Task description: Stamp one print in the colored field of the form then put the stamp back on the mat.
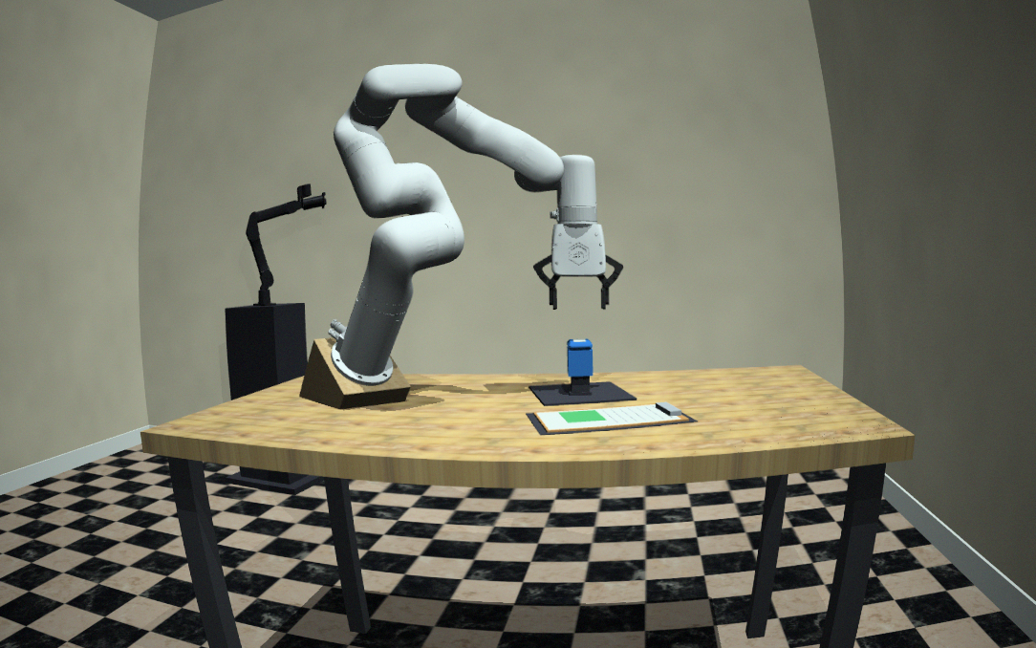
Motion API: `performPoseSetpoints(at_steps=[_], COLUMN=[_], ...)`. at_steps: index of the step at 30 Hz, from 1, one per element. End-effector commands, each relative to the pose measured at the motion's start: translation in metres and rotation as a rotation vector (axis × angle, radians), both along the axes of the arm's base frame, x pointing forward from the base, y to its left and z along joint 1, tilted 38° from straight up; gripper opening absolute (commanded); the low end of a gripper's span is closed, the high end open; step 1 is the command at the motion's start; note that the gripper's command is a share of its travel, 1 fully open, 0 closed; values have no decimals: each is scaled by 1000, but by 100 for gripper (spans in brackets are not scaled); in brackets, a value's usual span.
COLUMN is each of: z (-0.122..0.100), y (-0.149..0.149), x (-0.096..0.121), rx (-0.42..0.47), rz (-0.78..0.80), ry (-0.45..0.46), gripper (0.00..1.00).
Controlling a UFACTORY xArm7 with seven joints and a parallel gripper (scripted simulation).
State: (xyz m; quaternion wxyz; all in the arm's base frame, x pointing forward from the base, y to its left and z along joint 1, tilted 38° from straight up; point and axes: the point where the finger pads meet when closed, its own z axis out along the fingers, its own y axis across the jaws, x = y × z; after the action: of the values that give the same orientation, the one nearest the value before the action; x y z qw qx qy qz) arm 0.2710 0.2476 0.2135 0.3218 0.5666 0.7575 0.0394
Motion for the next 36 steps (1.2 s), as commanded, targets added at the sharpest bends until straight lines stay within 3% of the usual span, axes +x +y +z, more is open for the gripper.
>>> performPoseSetpoints(at_steps=[1, 26, 32, 36], z=[0, -6, 29, 32], y=[2, 7, 21, 22], x=[0, -2, -27, -29], rx=[2, -6, -5, -5], rz=[4, 20, 20, 20], ry=[-3, -8, -8, -8], gripper=[100, 100, 100, 100])
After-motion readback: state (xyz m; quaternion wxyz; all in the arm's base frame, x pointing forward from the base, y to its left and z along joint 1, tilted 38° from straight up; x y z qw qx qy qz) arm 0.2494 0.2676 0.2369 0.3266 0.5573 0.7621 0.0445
